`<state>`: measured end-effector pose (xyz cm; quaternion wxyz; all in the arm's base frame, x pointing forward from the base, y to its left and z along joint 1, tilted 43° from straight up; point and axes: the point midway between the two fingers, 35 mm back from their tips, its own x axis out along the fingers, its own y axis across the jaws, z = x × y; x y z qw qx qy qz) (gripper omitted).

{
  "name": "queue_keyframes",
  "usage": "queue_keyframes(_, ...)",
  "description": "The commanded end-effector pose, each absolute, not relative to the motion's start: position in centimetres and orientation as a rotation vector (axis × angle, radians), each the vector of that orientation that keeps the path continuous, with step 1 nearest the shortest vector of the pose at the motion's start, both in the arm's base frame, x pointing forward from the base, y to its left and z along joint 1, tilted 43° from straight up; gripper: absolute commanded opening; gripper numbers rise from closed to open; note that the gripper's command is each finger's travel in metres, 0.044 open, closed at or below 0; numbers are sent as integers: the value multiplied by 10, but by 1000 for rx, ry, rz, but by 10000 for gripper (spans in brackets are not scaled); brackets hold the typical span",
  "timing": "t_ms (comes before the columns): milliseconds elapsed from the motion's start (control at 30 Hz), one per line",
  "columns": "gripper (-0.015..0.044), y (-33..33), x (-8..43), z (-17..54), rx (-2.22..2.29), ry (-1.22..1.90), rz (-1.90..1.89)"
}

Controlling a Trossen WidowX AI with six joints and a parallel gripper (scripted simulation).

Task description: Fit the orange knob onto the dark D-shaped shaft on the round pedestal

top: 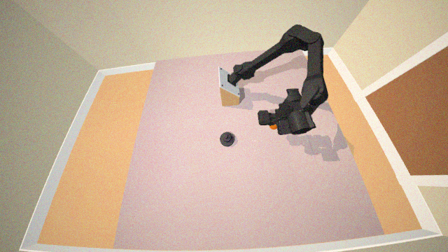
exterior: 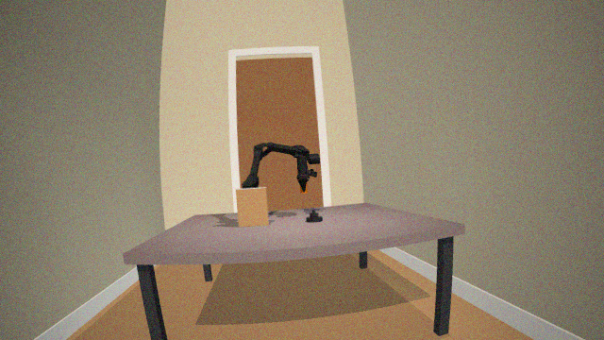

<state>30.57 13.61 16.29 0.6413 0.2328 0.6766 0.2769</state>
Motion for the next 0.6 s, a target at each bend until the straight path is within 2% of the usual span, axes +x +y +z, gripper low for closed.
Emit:
queue_keyframes(0, 0, 129, 310, 156, 528, 1541, 624)
queue_keyframes(567, 0, 100, 331, 113, 521, 1541, 615)
